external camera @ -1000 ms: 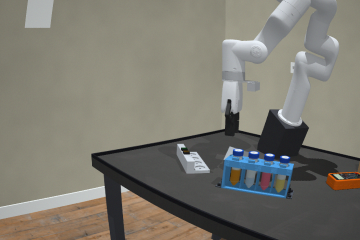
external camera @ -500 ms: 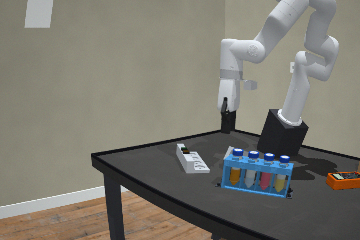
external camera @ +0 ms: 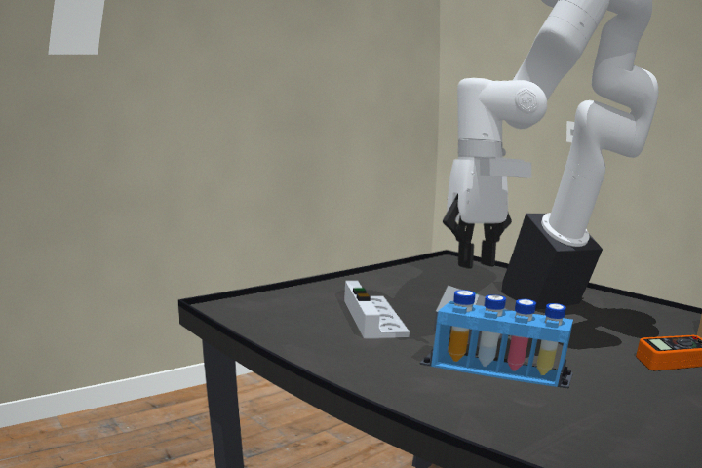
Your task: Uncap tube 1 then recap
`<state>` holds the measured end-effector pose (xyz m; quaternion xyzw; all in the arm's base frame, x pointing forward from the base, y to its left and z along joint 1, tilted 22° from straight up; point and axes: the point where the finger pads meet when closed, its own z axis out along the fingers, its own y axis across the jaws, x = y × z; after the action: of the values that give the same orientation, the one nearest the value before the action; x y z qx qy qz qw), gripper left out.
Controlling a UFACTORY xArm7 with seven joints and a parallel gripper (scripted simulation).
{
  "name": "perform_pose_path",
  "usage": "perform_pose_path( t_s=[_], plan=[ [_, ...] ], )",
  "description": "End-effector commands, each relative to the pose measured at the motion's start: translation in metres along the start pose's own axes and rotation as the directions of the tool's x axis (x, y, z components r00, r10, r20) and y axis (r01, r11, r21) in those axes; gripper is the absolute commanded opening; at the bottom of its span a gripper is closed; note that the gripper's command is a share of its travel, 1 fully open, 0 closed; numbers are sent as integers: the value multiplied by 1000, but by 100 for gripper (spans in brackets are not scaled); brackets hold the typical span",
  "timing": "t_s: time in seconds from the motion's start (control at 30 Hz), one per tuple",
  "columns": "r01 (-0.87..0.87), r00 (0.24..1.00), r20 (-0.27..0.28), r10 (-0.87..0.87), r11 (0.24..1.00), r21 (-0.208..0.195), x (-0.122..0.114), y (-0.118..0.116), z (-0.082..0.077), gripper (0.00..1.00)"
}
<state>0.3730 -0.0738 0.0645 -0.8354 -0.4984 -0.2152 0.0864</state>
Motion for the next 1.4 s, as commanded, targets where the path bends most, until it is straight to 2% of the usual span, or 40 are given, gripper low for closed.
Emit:
perform_pose_path(
  t_s=[0.0,0.33,0.4,0.6,0.77,0.9,0.97,1.23,1.37],
  plan=[
    [-146,986,78,145,989,1,33,-9,1,46],
    [-146,986,78,145,989,1,110,-35,6,46],
    [-146,986,78,145,989,1,110,-35,6,46],
    [-146,986,77,145,989,1,157,-50,10,46],
    [-146,986,77,145,989,1,157,-50,10,46],
    [-146,986,77,145,989,1,156,-50,22,46],
    [-146,986,77,145,989,1,156,-50,22,46],
    [-146,986,77,145,989,1,154,-50,45,46],
    [-146,986,77,145,989,1,154,-50,45,46]
  ],
)
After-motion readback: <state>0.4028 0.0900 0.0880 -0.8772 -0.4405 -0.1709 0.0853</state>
